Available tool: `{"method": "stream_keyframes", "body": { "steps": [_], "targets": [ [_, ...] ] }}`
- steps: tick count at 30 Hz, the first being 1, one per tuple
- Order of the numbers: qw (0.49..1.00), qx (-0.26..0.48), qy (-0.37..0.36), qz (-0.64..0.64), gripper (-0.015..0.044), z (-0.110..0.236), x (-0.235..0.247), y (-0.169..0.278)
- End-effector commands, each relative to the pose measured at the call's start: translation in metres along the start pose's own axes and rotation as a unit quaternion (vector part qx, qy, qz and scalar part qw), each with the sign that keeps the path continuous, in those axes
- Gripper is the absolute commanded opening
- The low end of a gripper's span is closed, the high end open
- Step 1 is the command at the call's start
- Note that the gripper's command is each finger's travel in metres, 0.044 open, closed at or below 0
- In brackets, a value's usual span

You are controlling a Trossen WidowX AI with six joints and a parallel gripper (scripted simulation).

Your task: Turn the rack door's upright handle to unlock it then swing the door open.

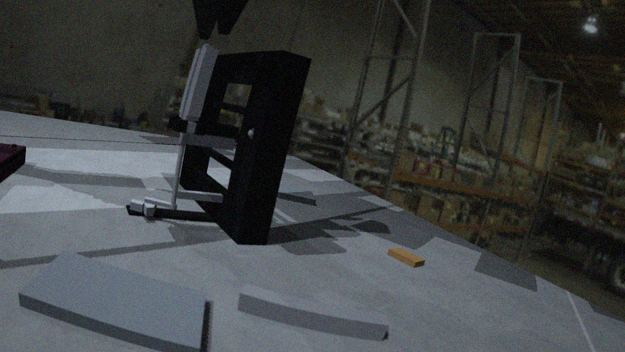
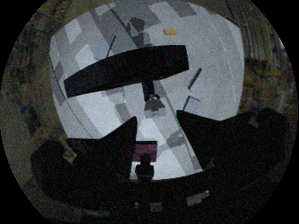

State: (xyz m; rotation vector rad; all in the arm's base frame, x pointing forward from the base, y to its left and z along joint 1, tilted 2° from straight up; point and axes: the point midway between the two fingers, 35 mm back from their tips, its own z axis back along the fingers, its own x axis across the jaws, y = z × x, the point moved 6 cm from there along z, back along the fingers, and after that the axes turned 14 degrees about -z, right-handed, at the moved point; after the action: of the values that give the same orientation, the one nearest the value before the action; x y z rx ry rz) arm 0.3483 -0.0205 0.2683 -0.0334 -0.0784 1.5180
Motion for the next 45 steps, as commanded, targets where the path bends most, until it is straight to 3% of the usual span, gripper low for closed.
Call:
{"method": "stream_keyframes", "body": {
  "steps": [1,35,42,45],
  "targets": [
    [1.0,0.007,0.001,0.002,0.0283,-0.008,0.0,-0.001],
    [0.999,0.038,0.009,0.004,0.0283,-0.06,0.001,-0.001],
    [0.999,0.038,0.009,0.004,0.0099,-0.06,0.001,-0.001],
    [0.999,0.038,0.009,0.004,0.0079,-0.06,0.001,-0.001]
  ]
}}
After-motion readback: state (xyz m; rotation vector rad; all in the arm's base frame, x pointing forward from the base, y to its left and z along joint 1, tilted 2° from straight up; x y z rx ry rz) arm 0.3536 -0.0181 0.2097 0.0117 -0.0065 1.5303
